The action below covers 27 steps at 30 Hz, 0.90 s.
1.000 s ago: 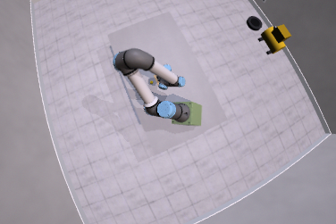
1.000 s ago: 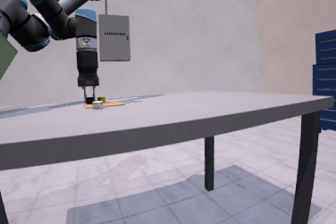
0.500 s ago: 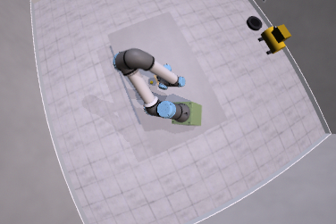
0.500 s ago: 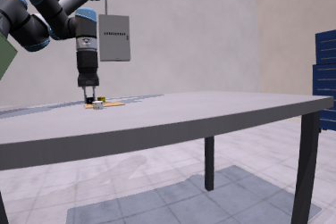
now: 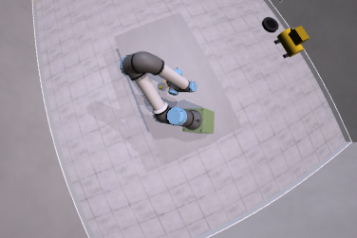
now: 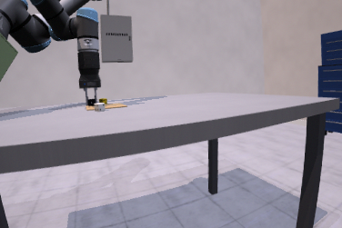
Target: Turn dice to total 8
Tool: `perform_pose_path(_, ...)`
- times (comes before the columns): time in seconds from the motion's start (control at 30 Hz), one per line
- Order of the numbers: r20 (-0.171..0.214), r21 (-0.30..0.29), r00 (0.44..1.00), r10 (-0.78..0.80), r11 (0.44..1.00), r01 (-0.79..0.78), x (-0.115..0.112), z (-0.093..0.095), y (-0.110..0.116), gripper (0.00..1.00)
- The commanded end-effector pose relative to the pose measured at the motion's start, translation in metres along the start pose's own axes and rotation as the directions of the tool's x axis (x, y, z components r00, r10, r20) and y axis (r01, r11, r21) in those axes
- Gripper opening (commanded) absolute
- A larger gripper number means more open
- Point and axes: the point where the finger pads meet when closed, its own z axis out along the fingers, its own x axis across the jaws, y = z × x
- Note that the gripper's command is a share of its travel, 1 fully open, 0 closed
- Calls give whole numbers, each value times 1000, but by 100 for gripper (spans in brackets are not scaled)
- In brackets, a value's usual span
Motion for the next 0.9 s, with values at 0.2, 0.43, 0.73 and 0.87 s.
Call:
perform_pose_path(0.2,-1,0,1000,0,1000,0,0,0,0,49)
perform_pose_path(0.43,-1,0,1000,0,1000,0,0,2,0,49)
perform_pose_path(0.73,-1,0,1000,0,1000,0,0,4,0,49)
perform_pose_path(0.87,-1,0,1000,0,1000,0,0,4,0,49)
